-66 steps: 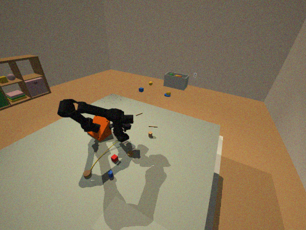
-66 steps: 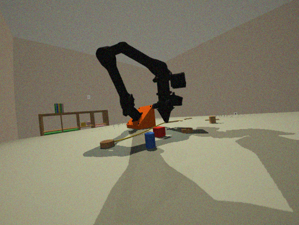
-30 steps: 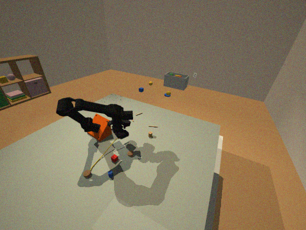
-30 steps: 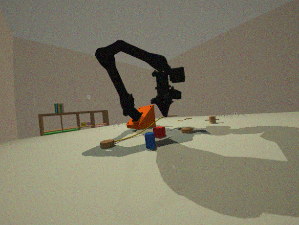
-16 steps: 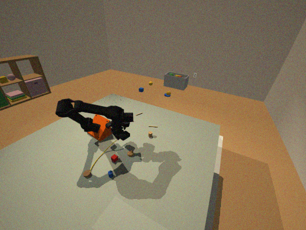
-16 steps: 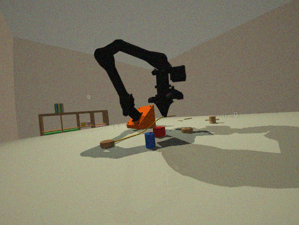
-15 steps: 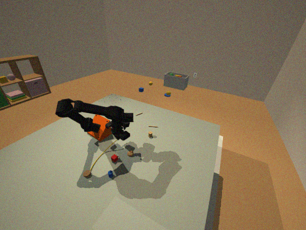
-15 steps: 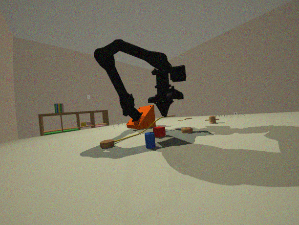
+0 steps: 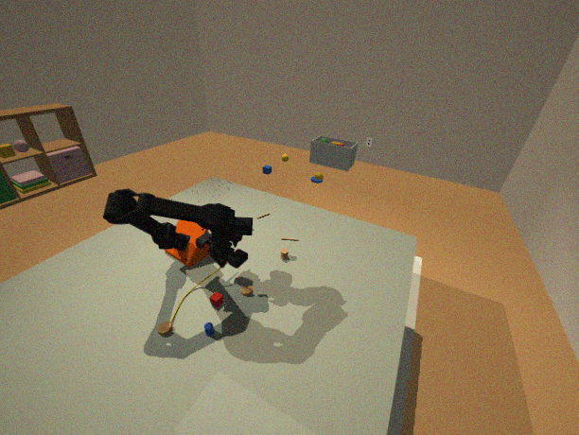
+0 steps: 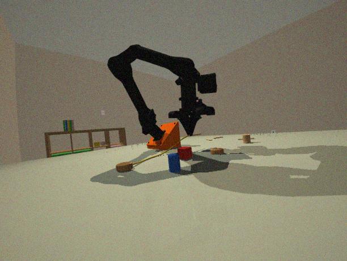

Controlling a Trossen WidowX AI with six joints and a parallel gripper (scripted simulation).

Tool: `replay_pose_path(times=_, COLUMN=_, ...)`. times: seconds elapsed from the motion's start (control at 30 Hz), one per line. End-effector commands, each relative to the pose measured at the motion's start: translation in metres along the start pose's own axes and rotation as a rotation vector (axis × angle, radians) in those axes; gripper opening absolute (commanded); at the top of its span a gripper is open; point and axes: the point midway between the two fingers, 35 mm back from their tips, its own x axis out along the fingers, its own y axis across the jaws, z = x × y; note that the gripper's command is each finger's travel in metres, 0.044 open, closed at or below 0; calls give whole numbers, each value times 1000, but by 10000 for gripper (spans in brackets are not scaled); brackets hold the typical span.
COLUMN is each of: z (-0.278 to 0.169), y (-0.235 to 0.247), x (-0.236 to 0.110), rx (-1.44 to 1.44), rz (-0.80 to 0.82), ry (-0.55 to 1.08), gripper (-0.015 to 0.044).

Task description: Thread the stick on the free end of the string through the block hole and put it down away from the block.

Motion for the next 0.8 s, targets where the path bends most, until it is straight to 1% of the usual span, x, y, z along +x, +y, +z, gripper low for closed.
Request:
replay_pose_path(times=0.0, z=-5, y=-5, x=-3, rx=-33, rz=-4, ry=-3, gripper=0)
replay_pose_path(times=0.77, z=-30, y=-15, x=-5, rx=-291, rz=36, ry=-8, gripper=0)
